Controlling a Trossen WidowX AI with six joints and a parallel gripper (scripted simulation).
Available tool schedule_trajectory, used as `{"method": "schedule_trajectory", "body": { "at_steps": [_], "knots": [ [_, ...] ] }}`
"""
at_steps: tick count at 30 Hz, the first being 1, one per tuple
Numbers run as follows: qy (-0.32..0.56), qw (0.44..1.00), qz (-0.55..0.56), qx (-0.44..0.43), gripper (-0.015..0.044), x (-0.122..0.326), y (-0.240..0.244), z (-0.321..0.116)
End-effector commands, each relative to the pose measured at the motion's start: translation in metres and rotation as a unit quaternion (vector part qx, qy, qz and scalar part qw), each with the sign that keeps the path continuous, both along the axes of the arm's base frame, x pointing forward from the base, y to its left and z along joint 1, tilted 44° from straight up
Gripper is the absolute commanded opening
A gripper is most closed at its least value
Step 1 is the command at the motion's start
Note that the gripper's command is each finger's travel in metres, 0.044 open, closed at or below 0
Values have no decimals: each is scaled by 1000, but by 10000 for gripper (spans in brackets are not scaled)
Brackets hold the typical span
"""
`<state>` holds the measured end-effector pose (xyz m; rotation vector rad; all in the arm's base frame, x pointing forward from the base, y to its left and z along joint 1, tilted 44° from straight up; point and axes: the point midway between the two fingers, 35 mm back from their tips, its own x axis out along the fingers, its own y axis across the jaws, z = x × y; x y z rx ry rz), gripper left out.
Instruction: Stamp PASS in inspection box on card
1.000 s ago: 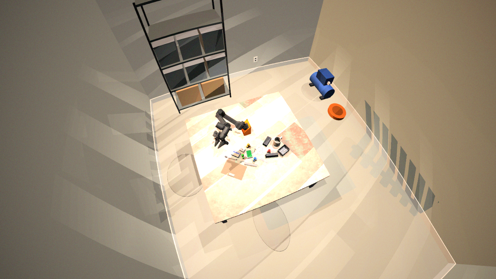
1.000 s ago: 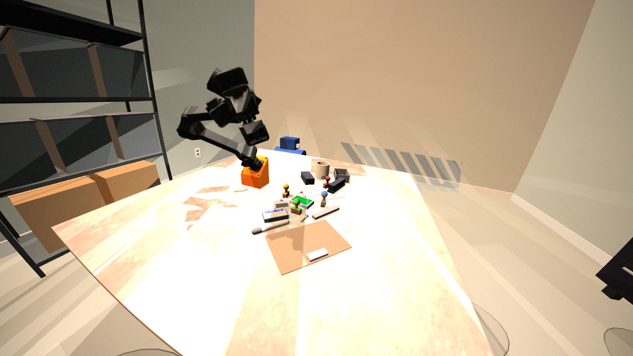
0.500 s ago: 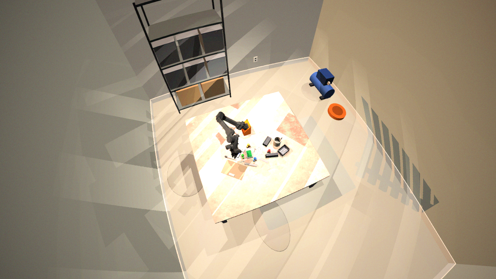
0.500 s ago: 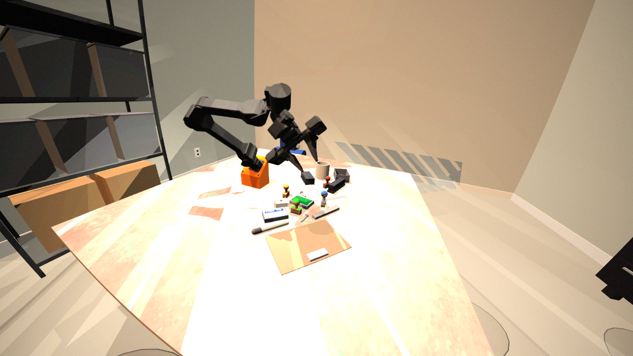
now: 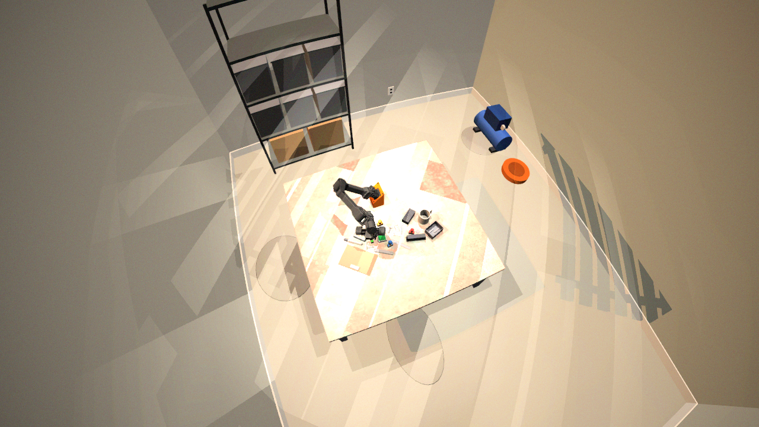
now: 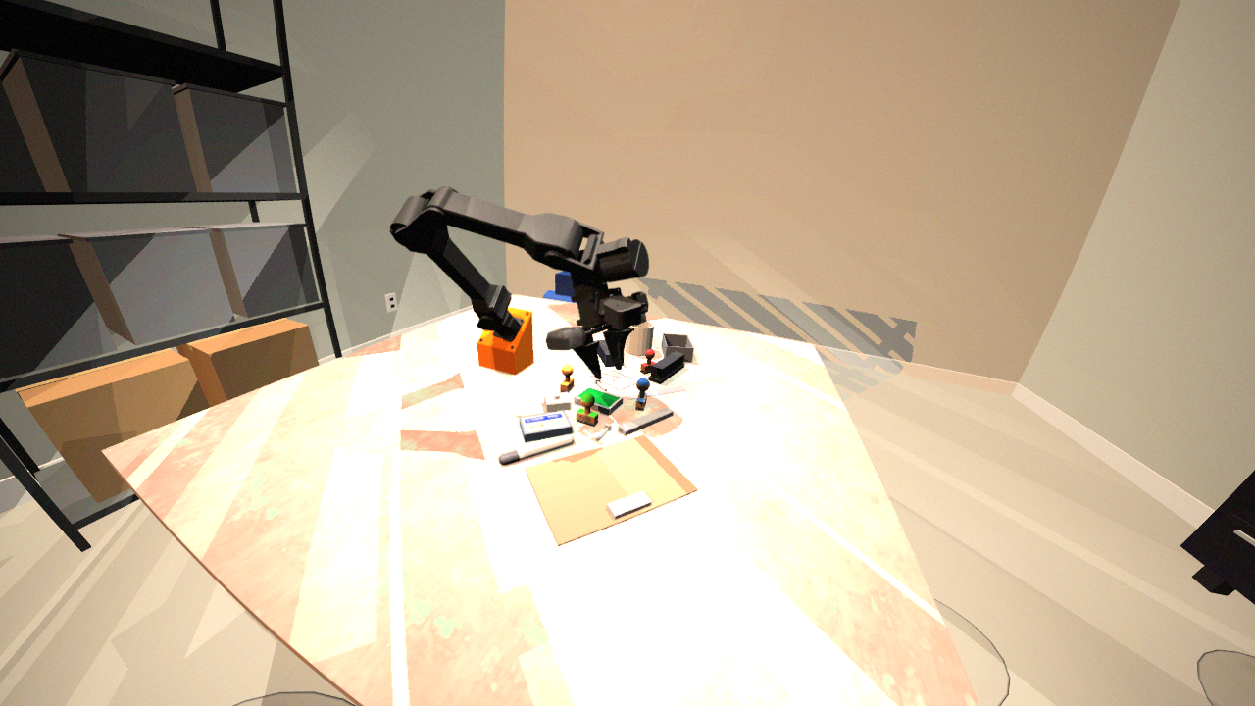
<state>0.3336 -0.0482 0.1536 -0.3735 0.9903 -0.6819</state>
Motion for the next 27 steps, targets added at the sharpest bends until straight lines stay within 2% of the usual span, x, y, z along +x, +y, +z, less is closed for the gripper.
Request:
{"method": "schedule_trajectory", "body": {
  "at_steps": [1,27],
  "knots": [
    [260,964,48,-27,222,-37,-11,-33],
    [259,964,48,-26,222,-32,-28,-47]
  ]
}}
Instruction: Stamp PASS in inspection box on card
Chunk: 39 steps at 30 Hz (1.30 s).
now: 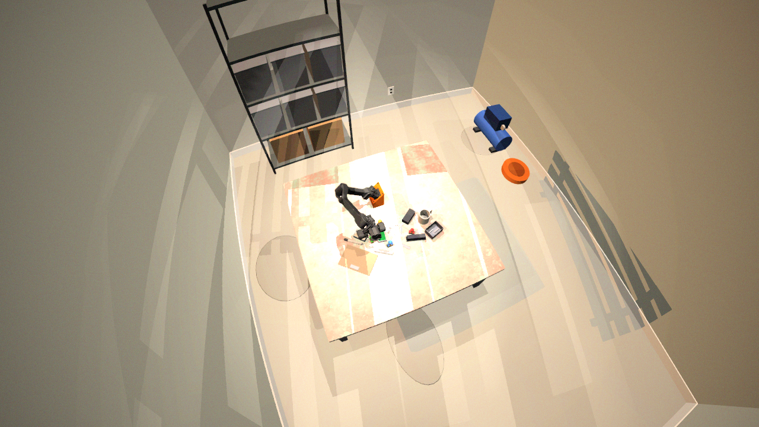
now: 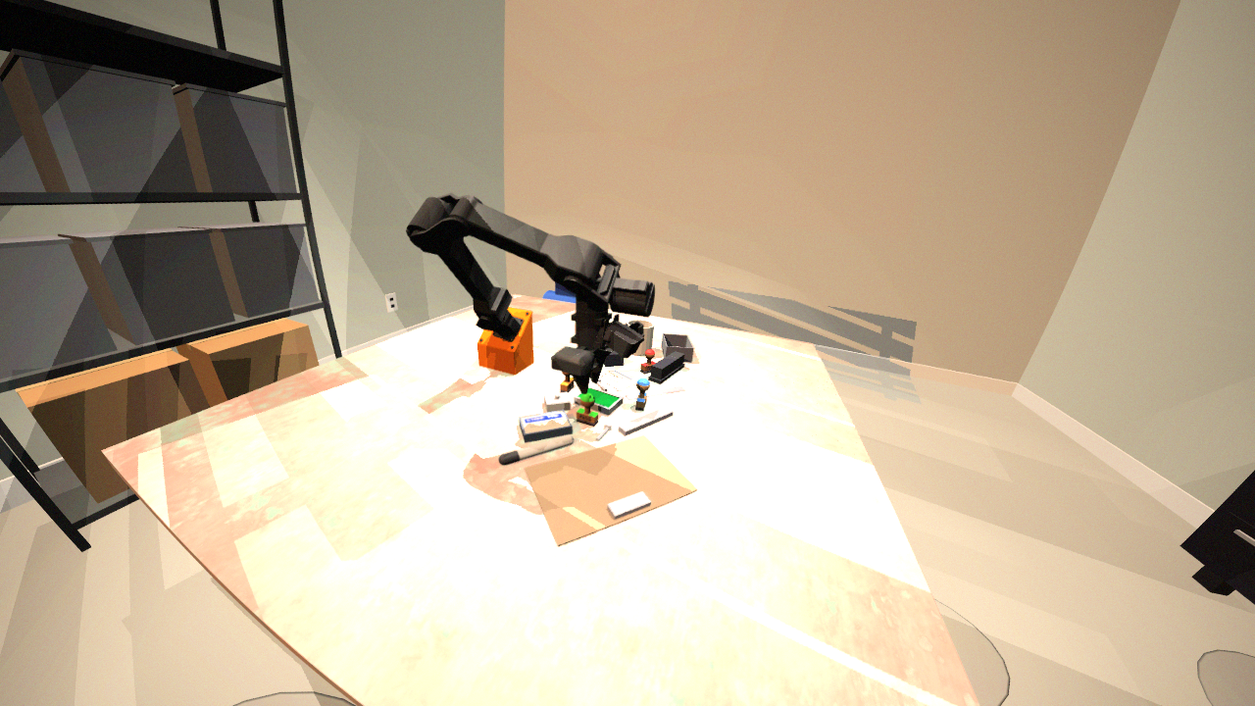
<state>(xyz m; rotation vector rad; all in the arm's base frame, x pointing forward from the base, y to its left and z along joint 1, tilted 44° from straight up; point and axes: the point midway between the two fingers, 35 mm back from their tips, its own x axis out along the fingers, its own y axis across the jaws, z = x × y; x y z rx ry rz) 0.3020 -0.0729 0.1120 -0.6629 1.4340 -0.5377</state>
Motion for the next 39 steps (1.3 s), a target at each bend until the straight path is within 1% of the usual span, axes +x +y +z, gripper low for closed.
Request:
{"method": "schedule_trajectory", "body": {
  "at_steps": [1,36,39],
  "knots": [
    [4,1000,1,2,222,0,-4,-6],
    [4,1000,1,-1,222,1,-41,-41],
    [1,1000,-1,-3,143,2,-41,-39]
  ]
}}
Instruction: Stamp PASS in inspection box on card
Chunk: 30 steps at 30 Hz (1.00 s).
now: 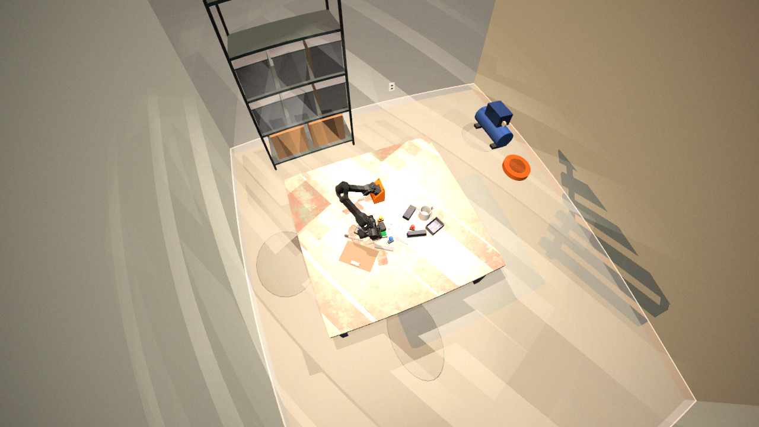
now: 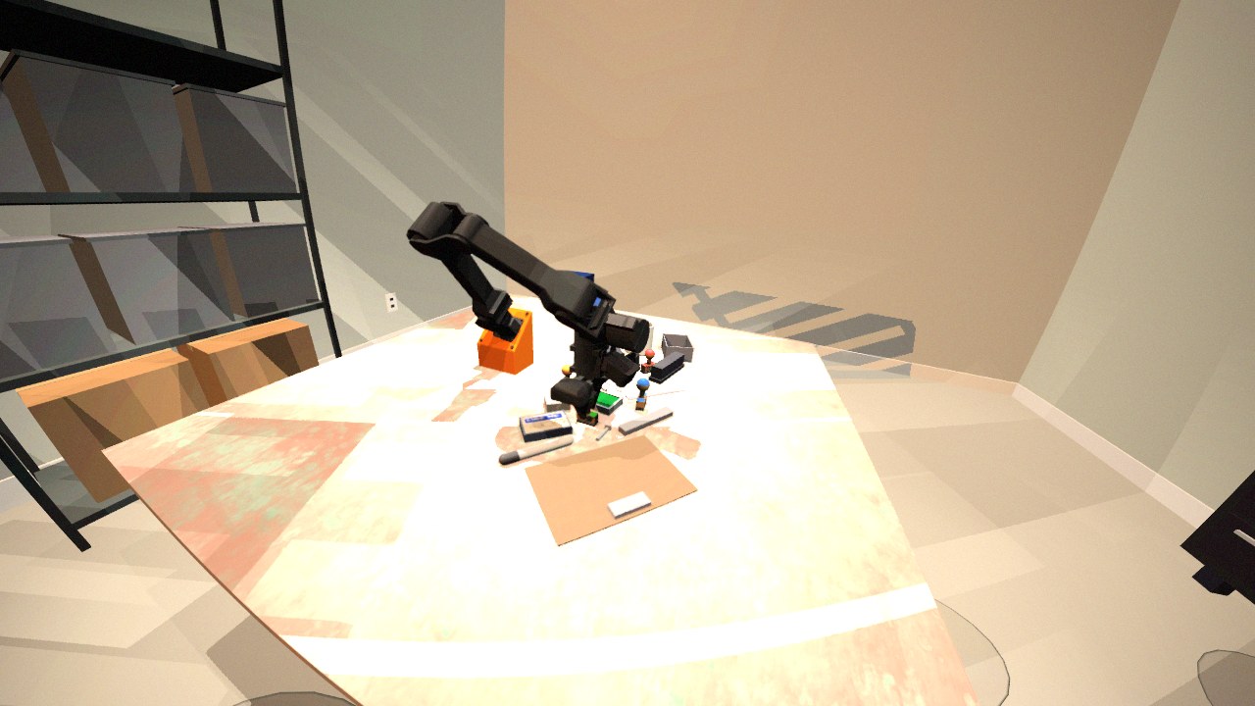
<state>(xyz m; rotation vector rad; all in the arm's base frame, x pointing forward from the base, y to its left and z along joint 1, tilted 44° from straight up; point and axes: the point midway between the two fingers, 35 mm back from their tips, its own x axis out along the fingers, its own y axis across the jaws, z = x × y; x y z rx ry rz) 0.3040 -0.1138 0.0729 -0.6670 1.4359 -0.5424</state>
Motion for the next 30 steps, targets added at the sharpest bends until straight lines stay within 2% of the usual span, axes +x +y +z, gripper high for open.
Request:
{"method": "schedule_trajectory", "body": {
  "at_steps": [1,10,13,30],
  "knots": [
    [0,1000,0,0,136,0,0,0],
    [0,1000,0,0,76,0,0,0],
    [0,1000,0,0,0,0,1,1],
    [0,1000,0,0,0,0,7,6]
  ]
}}
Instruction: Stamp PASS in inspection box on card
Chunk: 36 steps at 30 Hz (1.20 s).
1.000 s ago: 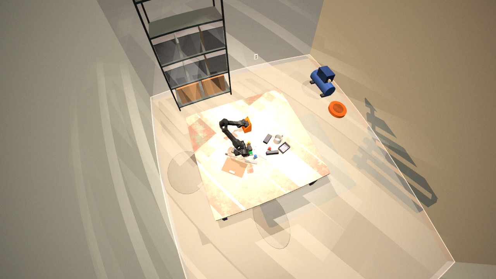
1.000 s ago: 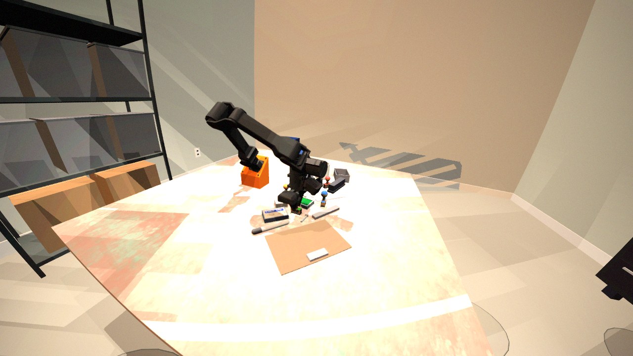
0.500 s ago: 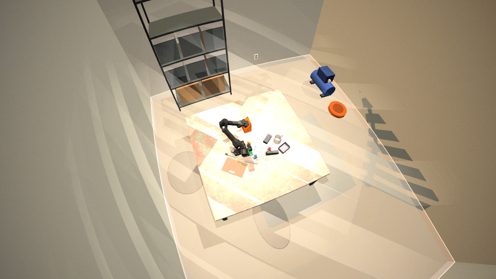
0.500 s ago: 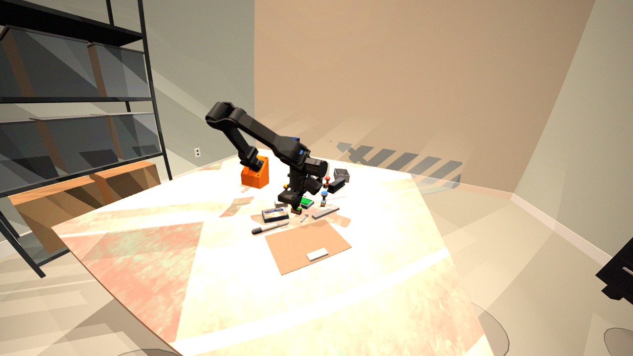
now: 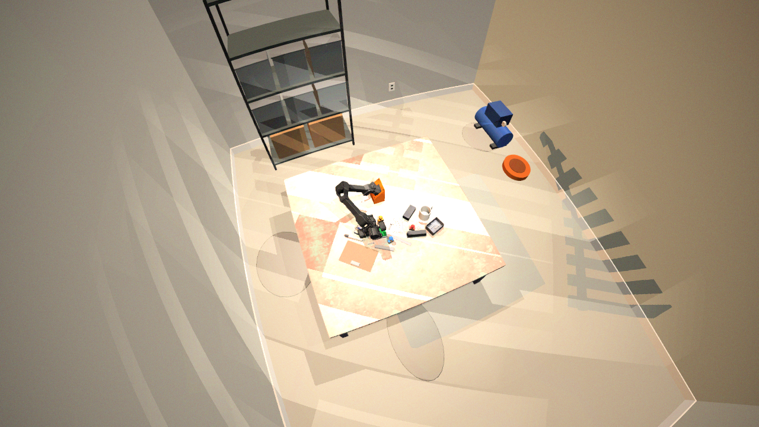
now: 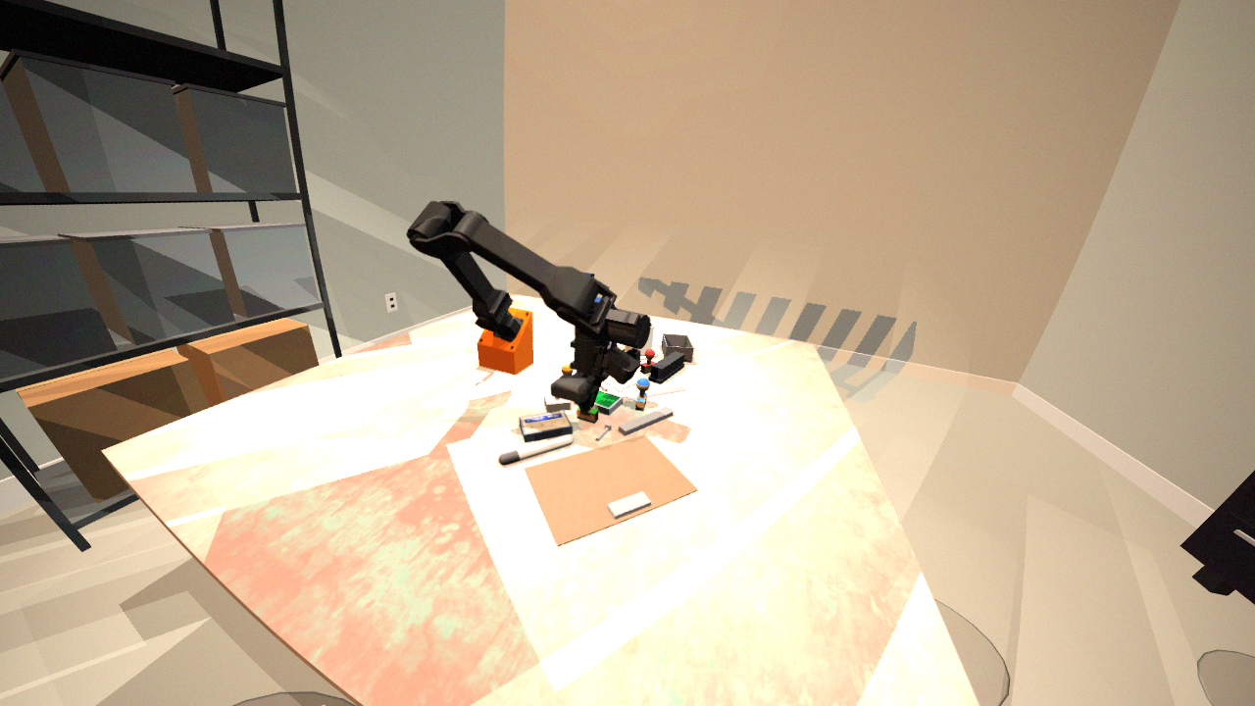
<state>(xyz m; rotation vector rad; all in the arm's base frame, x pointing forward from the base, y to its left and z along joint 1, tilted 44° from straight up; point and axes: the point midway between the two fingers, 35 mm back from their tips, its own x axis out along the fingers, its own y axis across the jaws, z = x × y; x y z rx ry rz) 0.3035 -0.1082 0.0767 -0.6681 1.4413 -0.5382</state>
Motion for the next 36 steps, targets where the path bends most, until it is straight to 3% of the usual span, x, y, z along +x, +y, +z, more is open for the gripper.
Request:
{"method": "schedule_trajectory", "body": {
  "at_steps": [1,36],
  "knots": [
    [-3,1000,-1,-1,0,1,2,2],
    [-3,1000,-1,-3,0,1,14,14]
  ]
}}
